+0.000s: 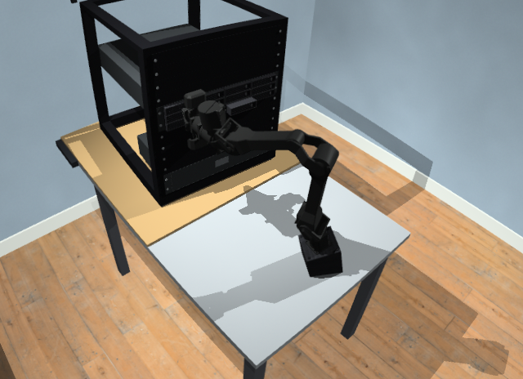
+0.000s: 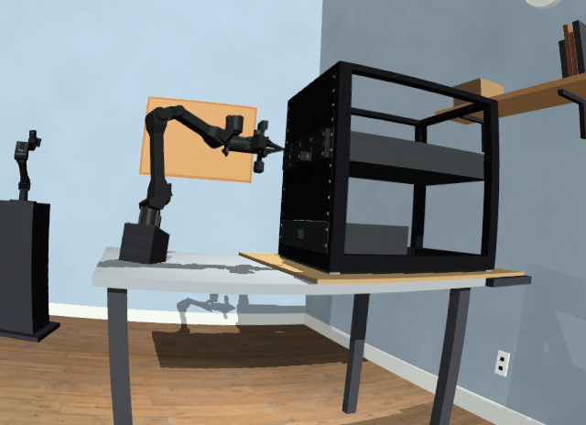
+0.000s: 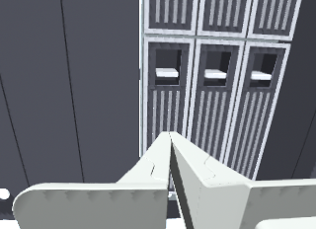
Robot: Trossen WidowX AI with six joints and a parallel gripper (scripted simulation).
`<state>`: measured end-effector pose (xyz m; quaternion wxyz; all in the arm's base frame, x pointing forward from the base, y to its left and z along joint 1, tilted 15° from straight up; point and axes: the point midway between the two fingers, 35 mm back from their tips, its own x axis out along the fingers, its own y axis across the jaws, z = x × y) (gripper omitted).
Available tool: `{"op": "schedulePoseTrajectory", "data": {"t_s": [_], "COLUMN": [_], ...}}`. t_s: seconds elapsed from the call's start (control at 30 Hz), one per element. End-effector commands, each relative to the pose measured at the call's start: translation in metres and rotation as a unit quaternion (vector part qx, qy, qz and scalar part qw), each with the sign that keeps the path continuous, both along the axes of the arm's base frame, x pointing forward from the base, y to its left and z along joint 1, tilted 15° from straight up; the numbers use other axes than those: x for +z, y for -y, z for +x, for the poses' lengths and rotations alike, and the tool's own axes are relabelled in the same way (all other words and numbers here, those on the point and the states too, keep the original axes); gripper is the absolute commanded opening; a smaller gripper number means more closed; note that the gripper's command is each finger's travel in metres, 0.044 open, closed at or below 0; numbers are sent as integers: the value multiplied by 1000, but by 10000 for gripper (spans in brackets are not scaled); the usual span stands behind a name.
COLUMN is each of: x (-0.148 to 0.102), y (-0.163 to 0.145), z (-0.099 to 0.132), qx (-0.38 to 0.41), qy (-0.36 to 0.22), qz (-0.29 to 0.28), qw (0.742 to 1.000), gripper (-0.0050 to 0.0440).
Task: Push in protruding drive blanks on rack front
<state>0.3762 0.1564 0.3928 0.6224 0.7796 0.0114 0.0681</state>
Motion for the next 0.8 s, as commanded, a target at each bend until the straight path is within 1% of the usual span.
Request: {"op": "schedulePoseTrajectory", "data": {"t_s": [0.0, 0.77], "x": [12, 13], "y": [2, 1], "z": [-1, 2], "qx": [0, 0], "qy": [12, 12], "qz": [8, 8], "qw": [1000, 1000], "gripper": [-50, -50]}}
